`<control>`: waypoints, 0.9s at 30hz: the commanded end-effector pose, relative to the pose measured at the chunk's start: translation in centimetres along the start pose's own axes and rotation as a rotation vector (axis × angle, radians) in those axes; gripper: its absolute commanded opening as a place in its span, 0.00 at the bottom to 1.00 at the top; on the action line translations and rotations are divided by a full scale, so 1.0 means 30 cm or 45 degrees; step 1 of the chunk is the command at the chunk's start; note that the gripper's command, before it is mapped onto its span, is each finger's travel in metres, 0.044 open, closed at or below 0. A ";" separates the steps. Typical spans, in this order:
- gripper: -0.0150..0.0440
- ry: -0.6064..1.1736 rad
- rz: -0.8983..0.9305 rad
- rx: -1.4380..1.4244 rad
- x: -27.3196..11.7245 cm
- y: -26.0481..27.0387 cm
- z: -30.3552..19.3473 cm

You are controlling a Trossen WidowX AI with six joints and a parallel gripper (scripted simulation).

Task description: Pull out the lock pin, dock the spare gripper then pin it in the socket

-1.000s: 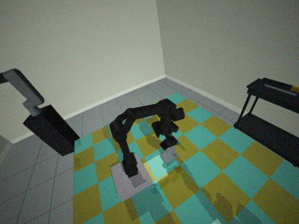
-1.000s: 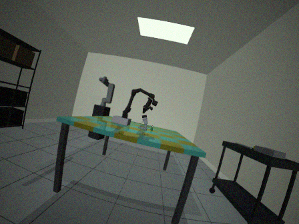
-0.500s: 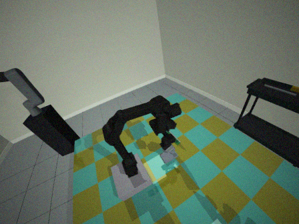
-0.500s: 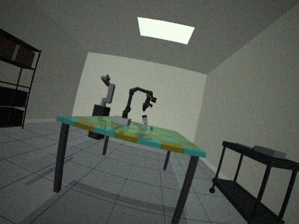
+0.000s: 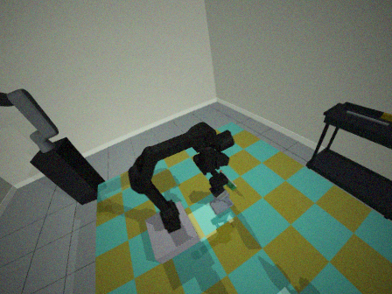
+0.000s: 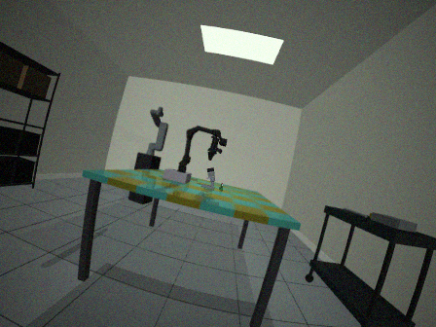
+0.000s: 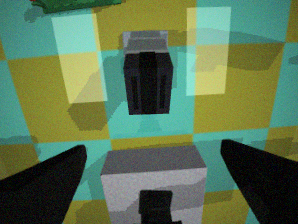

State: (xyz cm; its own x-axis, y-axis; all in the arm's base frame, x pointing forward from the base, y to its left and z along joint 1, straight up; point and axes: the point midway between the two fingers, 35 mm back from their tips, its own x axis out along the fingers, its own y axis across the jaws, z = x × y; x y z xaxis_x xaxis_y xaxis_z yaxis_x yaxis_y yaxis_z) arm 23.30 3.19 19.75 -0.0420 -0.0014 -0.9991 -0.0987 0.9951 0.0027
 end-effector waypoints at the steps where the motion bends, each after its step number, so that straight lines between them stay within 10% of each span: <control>1: 0.96 0.002 0.000 0.000 0.001 0.006 0.000; 10: 0.56 0.007 0.011 -0.001 -0.006 0.325 -0.027; 16: 0.56 0.003 -0.001 -0.081 0.000 0.353 -0.012; 27: 0.56 0.048 -0.233 -1.398 0.166 0.376 0.360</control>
State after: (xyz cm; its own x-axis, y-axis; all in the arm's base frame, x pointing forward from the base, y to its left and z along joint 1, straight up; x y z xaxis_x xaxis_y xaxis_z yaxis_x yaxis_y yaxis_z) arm 28.78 15.07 16.53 -0.0017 -0.1045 -0.9945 -0.7396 0.6695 -0.0691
